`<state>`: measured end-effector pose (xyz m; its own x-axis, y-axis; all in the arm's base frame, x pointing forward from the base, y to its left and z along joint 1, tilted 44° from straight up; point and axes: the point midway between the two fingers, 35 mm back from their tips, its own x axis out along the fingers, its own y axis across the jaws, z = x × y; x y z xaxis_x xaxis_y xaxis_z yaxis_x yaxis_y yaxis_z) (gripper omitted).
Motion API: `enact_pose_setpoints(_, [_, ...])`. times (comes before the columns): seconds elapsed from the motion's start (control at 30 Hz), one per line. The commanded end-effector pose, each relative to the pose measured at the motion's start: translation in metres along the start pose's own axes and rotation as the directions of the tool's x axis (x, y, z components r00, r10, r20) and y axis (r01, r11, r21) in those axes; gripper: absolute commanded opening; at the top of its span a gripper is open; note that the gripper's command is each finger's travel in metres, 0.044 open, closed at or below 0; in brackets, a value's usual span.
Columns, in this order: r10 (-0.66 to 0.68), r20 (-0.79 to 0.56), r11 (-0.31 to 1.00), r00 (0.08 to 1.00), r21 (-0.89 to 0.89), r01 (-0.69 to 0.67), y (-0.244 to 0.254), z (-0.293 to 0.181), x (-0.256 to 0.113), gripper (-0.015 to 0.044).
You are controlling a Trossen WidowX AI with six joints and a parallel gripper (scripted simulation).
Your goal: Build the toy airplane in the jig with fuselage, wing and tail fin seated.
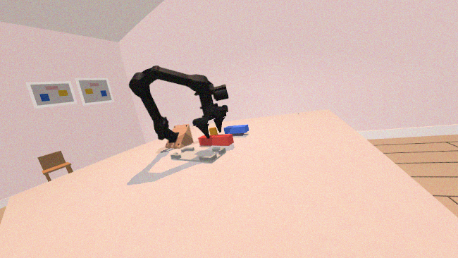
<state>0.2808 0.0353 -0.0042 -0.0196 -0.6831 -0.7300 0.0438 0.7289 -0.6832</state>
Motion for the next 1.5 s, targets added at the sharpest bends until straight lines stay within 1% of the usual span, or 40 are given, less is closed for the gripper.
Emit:
enact_pose_setpoints(0.0, [-0.009,-0.006,1.000,1.000,-0.008,0.009,-0.001,-0.002,0.010,0.0440])
enact_pose_setpoints(0.63, [-0.011,-0.006,1.000,1.000,-0.008,0.011,-0.002,-0.004,0.037,0.0440])
enact_pose_setpoints(0.97, [-0.011,-0.006,1.000,1.000,-0.008,0.011,-0.002,-0.004,0.037,0.0177])
enact_pose_setpoints(1.17, [-0.011,-0.006,1.000,1.000,-0.008,0.011,-0.002,-0.004,0.037,0.0138])
enact_pose_setpoints(1.33, [-0.009,-0.005,1.000,1.000,-0.008,0.009,-0.001,-0.002,0.030,0.0006])
enact_pose_setpoints(1.47, [-0.007,-0.005,1.000,1.000,-0.009,0.007,0.001,0.001,0.018,0.0000])
